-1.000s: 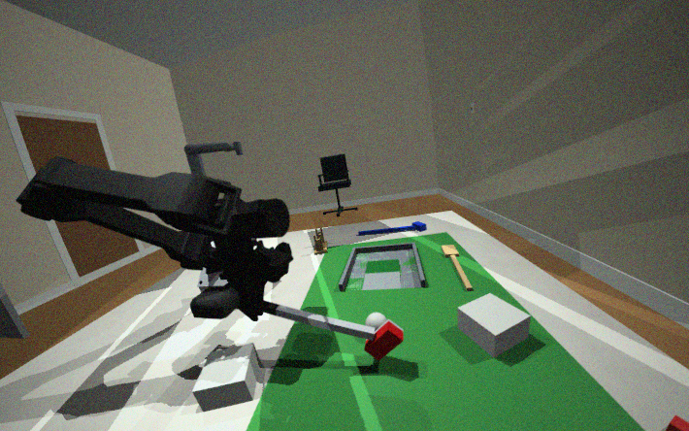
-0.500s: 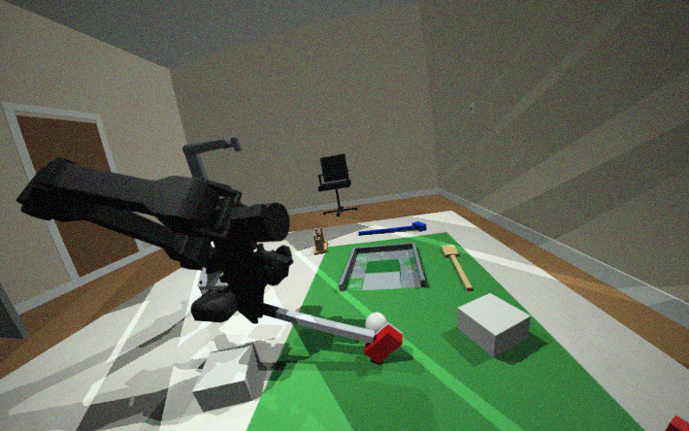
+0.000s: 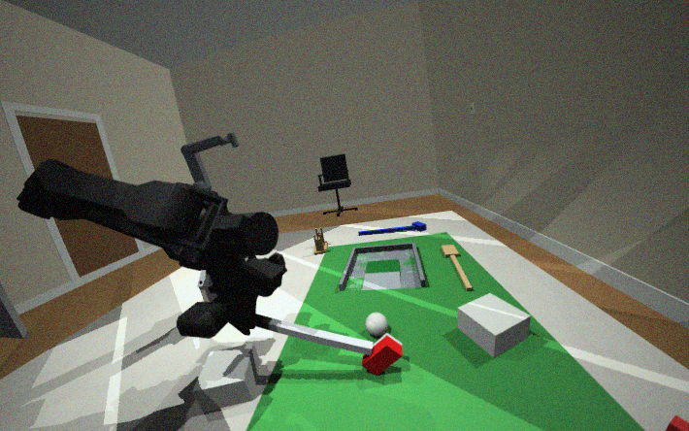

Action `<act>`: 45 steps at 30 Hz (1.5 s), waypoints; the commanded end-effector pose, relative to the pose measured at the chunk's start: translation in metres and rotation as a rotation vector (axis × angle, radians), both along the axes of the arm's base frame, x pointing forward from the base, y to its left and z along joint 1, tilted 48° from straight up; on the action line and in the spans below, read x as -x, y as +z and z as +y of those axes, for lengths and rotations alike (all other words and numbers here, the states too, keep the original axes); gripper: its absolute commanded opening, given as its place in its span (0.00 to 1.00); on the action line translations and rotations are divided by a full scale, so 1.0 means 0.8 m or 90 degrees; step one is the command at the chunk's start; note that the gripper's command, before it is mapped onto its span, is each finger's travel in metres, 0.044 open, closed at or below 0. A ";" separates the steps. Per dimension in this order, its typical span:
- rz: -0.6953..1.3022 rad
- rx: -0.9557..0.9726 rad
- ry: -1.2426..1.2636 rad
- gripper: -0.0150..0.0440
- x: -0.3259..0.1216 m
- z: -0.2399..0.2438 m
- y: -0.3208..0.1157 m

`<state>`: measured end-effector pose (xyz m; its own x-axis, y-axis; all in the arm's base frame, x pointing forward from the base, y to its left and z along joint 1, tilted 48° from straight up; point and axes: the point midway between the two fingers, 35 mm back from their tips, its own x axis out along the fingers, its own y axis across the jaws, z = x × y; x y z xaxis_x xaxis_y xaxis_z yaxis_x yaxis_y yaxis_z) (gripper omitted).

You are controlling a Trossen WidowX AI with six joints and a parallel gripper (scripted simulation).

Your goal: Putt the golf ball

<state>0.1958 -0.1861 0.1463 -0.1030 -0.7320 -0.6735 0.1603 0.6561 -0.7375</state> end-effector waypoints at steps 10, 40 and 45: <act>-0.003 -0.011 0.001 0.25 -0.019 0.031 -0.039; 0.002 -0.001 0.002 0.25 -0.034 0.160 -0.082; 0.002 -0.001 0.002 0.25 -0.034 0.160 -0.082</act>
